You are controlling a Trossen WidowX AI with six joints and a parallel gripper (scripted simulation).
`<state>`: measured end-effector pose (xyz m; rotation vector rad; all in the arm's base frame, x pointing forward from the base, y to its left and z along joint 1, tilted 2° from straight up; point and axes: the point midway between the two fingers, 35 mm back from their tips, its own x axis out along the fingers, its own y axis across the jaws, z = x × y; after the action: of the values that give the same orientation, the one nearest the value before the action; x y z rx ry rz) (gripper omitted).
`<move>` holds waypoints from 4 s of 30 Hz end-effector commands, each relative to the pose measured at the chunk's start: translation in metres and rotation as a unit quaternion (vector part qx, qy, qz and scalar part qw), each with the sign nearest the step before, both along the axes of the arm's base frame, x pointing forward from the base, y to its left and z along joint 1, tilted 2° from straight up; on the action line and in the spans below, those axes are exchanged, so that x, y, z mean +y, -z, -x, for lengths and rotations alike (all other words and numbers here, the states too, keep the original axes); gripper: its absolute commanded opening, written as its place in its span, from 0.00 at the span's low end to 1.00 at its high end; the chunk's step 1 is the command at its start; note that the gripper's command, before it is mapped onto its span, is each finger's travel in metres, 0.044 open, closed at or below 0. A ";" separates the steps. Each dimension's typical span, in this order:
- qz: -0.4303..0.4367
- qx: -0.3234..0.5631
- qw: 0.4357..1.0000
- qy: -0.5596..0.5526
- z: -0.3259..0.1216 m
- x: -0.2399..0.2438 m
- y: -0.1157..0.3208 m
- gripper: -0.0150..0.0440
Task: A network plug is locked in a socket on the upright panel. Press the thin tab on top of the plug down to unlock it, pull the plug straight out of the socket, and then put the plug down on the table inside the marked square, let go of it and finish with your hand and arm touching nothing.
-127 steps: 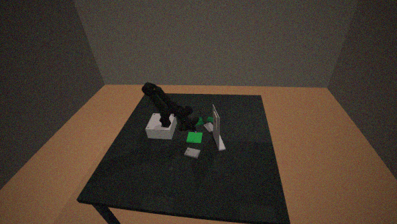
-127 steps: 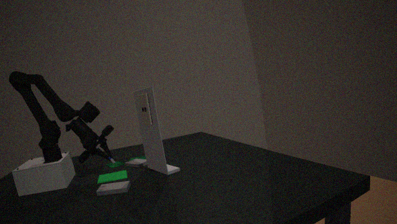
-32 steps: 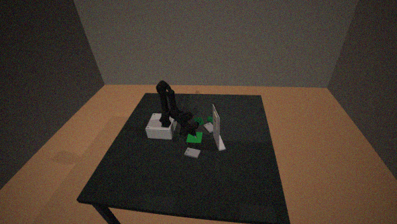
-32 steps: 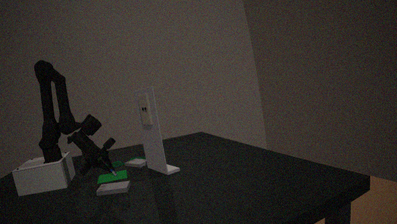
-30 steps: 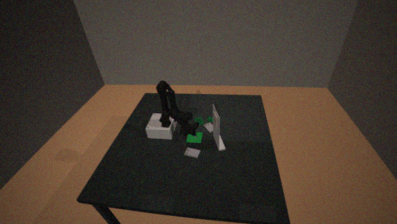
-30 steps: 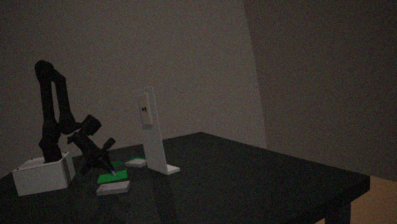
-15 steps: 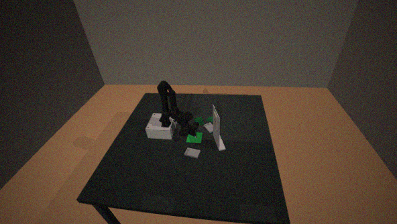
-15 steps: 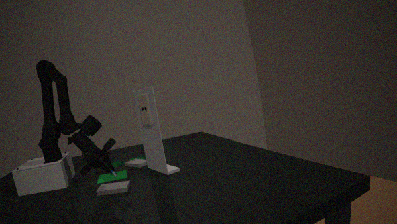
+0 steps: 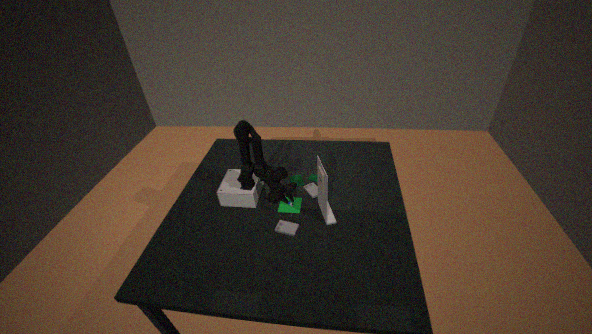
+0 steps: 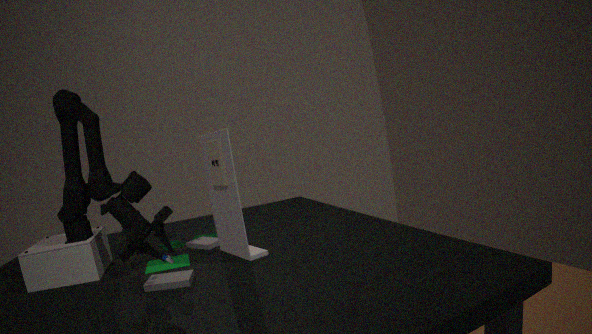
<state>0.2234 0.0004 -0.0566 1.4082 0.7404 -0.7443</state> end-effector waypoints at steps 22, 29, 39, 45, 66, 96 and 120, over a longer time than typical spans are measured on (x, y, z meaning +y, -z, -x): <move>0.000 0.000 1.000 0.000 0.004 0.001 -0.009 0.52; 0.000 0.000 1.000 0.000 0.006 0.001 -0.011 0.52; 0.000 0.000 1.000 -0.001 0.008 0.001 -0.014 0.52; 0.000 0.000 1.000 -0.001 0.009 0.001 -0.016 0.52; -0.001 0.000 1.000 -0.001 0.013 0.002 -0.022 0.52; -0.001 0.000 1.000 -0.001 0.007 0.003 -0.044 0.52; -0.001 0.000 1.000 -0.001 0.006 0.003 -0.063 0.52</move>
<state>0.2147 0.0042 0.0012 1.4039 0.7544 -0.7457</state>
